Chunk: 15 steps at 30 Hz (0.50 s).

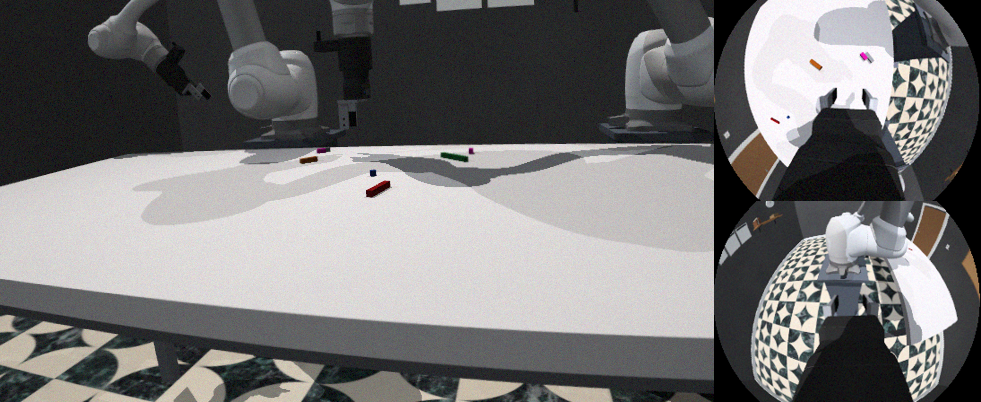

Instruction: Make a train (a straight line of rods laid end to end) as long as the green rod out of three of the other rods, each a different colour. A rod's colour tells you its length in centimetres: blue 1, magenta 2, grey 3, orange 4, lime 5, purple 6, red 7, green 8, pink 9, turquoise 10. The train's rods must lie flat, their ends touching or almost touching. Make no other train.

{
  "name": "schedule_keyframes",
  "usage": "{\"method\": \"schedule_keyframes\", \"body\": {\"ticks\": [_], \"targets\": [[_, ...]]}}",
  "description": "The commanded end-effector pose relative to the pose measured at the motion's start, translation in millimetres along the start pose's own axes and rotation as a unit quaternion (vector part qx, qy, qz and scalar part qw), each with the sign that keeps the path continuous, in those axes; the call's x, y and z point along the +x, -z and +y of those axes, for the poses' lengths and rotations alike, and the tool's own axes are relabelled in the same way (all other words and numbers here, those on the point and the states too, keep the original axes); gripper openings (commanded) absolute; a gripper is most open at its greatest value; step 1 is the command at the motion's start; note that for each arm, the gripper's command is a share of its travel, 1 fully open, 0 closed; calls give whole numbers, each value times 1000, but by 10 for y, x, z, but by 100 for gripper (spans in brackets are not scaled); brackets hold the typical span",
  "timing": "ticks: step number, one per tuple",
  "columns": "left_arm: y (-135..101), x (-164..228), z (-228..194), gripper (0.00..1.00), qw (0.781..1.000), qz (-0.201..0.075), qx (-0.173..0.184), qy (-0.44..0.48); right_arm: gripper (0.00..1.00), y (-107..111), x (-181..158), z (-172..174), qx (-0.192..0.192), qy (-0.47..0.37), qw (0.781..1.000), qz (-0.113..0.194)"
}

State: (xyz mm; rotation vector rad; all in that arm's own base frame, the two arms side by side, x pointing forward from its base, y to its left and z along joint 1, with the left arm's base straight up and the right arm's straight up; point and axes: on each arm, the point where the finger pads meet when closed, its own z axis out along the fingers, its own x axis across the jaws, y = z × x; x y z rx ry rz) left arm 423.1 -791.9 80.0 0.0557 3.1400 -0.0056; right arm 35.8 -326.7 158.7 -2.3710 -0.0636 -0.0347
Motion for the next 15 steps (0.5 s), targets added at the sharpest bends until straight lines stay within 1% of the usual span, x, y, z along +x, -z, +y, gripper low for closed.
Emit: {"method": "schedule_keyframes", "body": {"ticks": [1, 9, 15], "targets": [[7, 38, 31, 100, 1000, 1, -4, -1, 100, -24, -28, -27, 8, -2, 1000, -2], [6, 35, 36, 100, 1000, 1, -4, 3, 100, -24, -28, -27, 8, -2, 1000, -2], [18, -10, 71, 100, 999, 0, -2, 42, 100, -24, -28, -27, 8, -2, 1000, -2]]}}
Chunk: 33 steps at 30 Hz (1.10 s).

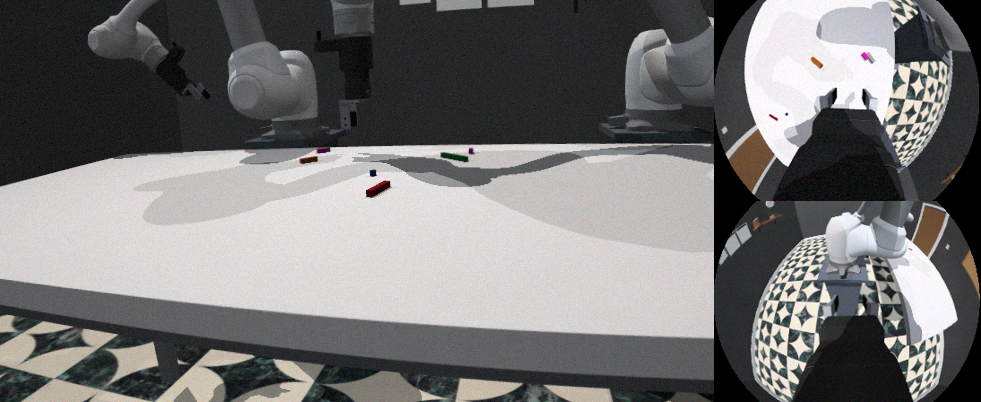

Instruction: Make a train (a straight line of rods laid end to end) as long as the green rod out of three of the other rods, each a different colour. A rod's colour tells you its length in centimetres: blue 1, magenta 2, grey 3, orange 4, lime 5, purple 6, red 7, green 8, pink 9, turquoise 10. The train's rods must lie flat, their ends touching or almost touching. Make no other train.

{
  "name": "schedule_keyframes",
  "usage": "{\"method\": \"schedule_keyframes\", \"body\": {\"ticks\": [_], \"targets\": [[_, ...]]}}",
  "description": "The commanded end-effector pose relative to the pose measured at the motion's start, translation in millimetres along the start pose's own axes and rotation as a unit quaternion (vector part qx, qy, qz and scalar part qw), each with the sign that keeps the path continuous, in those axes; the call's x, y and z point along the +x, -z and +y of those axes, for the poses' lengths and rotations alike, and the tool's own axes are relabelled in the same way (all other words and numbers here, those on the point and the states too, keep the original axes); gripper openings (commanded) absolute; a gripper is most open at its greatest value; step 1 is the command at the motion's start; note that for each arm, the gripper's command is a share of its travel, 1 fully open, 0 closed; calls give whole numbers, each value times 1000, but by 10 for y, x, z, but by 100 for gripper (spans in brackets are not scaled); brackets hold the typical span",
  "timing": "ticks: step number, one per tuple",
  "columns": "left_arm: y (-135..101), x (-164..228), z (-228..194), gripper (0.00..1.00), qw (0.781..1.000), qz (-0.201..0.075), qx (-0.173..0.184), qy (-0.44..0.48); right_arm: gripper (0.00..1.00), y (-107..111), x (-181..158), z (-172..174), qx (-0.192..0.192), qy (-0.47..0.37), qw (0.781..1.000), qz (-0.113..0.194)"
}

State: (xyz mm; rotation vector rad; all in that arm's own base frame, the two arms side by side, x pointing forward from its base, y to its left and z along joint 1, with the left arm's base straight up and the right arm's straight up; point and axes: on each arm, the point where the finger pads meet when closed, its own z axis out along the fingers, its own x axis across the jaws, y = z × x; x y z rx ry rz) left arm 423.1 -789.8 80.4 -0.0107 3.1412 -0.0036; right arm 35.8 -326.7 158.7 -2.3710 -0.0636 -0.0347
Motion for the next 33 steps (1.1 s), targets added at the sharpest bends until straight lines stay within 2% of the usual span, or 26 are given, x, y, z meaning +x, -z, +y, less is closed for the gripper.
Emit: {"method": "schedule_keyframes", "body": {"ticks": [1, 9, 16, 18, 19, 26, 33], "targets": [[14, -13, 50, 100, 1000, -1, -1, 21, 100, -24, -28, -27, 8, -2, 1000, -2], [19, -129, 202, 100, 985, -2, 1, 171, 100, -24, -28, -27, 8, -2, 1000, -2], [22, -190, 334, 100, 959, -2, 1, 284, 100, -24, -28, -27, 8, -2, 1000, -2], [22, -190, 334, 100, 959, -2, 1, 284, 100, -24, -28, -27, 8, -2, 1000, -2], [23, -211, 387, 100, 946, -2, 1, 324, 100, -24, -28, -27, 8, -2, 1000, -2], [25, -265, 532, 100, 904, -2, 1, 427, 100, -24, -28, -27, 8, -2, 1000, -2], [27, -303, 689, 100, 849, -2, 1, 528, 100, -24, -28, -27, 8, -2, 1000, -2]]}}
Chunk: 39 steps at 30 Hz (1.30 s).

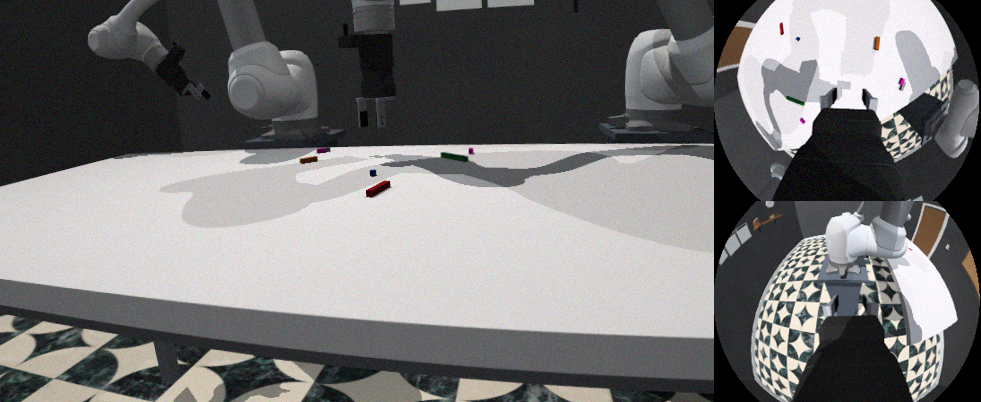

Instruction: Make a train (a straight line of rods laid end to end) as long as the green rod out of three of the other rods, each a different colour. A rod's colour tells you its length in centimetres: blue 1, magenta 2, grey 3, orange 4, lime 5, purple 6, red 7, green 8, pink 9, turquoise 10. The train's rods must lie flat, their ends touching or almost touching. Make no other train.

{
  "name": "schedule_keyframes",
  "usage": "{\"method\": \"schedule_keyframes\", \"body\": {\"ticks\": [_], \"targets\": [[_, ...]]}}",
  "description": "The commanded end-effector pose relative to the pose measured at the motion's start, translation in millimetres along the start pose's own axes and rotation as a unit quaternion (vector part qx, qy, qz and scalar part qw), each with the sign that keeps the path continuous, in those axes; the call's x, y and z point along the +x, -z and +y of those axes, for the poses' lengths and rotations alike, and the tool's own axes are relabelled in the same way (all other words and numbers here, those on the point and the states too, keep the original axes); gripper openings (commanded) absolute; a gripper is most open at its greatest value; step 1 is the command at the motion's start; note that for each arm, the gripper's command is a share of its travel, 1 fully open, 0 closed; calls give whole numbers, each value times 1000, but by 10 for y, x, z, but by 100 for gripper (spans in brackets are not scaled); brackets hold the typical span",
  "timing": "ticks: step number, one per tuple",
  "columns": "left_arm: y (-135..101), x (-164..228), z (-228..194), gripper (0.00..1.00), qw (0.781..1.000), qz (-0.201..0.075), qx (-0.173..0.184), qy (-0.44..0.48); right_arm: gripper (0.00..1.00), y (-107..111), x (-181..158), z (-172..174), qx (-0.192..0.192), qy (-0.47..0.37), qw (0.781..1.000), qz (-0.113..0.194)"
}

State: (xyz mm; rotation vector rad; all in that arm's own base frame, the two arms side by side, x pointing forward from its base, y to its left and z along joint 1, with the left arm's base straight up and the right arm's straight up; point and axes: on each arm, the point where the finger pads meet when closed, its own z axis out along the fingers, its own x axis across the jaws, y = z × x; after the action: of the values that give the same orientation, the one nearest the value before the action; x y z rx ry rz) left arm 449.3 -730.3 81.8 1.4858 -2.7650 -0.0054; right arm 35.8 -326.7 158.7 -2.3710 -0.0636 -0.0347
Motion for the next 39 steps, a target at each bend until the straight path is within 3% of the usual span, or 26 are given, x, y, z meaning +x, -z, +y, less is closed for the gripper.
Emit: {"method": "schedule_keyframes", "body": {"ticks": [1, 9, 17, 19, 20, 26, 34, 36, 37, 39], "targets": [[11, -101, 22, 100, 998, -1, 5, 67, 100, -24, -28, -27, 8, -2, 1000, -2], [11, -280, 107, 100, 979, 0, 5, 203, 100, -24, -28, -27, 8, -2, 1000, -2], [10, -444, 207, 100, 944, 1, 5, 330, 100, -24, -28, -27, 8, -2, 1000, -2], [10, -444, 207, 100, 944, 1, 5, 330, 100, -24, -28, -27, 8, -2, 1000, -2], [10, -497, 243, 100, 929, 1, 5, 371, 100, -24, -28, -27, 8, -2, 1000, -2], [8, -603, 328, 100, 890, 1, 5, 457, 100, -24, -28, -27, 8, -2, 1000, -2], [5, -739, 457, 100, 822, 2, 5, 570, 100, -24, -28, -27, 8, -2, 1000, -2], [5, -739, 457, 100, 822, 2, 5, 570, 100, -24, -28, -27, 8, -2, 1000, -2], [4, -781, 502, 100, 796, 2, 5, 605, 100, -24, -28, -27, 8, -2, 1000, -2], [3, -809, 530, 100, 779, 2, 5, 627, 100, -24, -28, -27, 8, -2, 1000, -2]]}}
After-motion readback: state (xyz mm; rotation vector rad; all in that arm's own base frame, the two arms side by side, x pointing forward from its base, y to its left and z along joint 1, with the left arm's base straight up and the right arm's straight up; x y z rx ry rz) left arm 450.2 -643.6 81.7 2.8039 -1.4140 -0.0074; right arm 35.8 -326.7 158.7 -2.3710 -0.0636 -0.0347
